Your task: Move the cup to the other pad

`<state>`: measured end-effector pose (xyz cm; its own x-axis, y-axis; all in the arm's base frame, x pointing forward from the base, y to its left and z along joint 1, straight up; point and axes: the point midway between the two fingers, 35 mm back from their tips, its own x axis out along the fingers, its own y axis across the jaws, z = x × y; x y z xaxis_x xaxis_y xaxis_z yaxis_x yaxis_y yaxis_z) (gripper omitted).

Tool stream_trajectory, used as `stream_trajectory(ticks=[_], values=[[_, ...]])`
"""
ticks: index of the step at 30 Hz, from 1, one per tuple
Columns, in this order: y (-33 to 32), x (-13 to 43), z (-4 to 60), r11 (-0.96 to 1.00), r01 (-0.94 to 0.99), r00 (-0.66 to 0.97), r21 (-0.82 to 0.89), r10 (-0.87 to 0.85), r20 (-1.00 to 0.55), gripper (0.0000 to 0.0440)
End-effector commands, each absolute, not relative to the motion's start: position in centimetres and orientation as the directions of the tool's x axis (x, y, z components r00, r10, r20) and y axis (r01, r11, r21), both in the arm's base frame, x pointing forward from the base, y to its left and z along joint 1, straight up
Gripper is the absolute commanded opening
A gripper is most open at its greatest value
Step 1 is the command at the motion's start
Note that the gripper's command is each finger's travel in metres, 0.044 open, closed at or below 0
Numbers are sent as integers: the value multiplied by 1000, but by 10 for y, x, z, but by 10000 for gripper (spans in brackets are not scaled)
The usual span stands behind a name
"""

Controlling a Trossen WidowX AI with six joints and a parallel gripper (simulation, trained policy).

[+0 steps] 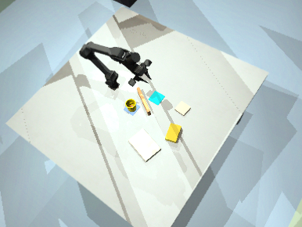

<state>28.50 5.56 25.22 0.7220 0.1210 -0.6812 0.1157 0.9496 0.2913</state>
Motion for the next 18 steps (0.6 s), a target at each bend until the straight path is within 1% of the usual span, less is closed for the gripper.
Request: stream_trajectory(ticks=[1, 10, 18], values=[[55, 282, 248, 952, 138, 685, 275, 109, -720, 122], [52, 270, 237, 961, 175, 568, 215, 80, -819, 131], [47, 261, 229, 969, 196, 456, 153, 48, -889, 128]])
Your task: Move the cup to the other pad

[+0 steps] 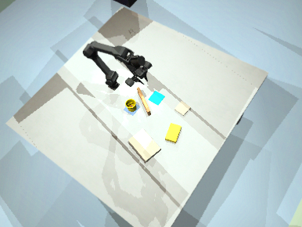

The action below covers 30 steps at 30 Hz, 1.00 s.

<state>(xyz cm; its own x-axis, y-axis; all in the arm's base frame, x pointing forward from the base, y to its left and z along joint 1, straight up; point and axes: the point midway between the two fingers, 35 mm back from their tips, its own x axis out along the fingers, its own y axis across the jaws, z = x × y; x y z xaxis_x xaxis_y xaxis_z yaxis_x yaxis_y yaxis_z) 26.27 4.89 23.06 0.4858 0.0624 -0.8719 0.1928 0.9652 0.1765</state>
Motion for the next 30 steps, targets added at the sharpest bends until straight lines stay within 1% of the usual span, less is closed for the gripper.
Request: stream_trajectory(ticks=[1, 9, 30], values=[[46, 260, 228, 969, 198, 441, 145, 44, -896, 127], [38, 252, 218, 977, 201, 325, 76, 7, -946, 118], [10, 240, 190, 977, 204, 69, -53, -69, -995, 129]])
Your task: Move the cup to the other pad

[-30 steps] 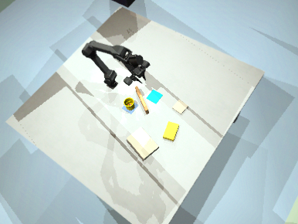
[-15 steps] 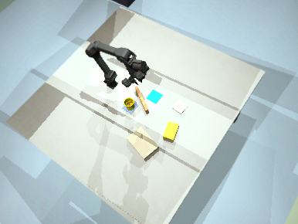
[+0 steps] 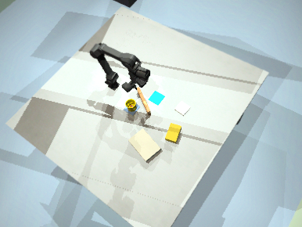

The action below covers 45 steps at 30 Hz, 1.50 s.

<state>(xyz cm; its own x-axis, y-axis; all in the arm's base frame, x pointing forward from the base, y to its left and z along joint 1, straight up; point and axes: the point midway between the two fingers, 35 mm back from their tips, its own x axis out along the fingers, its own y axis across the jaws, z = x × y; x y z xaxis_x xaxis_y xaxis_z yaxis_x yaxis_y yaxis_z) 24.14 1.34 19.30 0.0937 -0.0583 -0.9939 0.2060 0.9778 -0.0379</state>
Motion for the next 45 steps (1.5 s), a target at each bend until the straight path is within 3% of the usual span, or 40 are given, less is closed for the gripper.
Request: stream_trajectory(ticks=[1, 23, 45], values=[[8, 240, 188, 977, 205, 60, -57, -71, -996, 130], [-21, 236, 147, 973, 205, -59, -103, -93, -994, 178], [-44, 229, 91, 990, 101, -133, -100, -86, -987, 188]])
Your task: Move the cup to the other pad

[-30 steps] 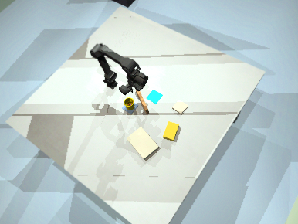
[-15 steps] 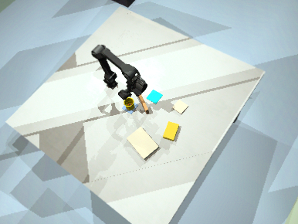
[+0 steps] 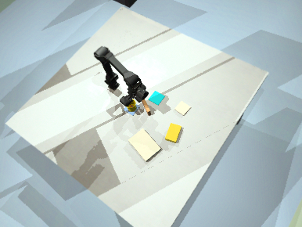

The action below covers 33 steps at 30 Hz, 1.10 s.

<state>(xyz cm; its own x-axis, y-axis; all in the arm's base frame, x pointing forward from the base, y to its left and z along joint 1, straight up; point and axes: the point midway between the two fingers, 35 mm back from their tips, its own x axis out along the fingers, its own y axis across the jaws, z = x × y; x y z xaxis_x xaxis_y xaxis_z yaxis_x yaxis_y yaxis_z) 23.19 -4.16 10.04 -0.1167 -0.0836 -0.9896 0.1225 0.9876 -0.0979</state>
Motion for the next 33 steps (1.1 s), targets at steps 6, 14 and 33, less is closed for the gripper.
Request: stream_trajectory(ticks=[6, 14, 33], values=[[-47, 227, 71, 996, 36, -148, -84, -77, -986, 189], [-49, 224, 54, 995, -83, -154, -61, -73, -985, 44], [-47, 250, 89, 977, -209, -69, -45, -61, -996, 24]])
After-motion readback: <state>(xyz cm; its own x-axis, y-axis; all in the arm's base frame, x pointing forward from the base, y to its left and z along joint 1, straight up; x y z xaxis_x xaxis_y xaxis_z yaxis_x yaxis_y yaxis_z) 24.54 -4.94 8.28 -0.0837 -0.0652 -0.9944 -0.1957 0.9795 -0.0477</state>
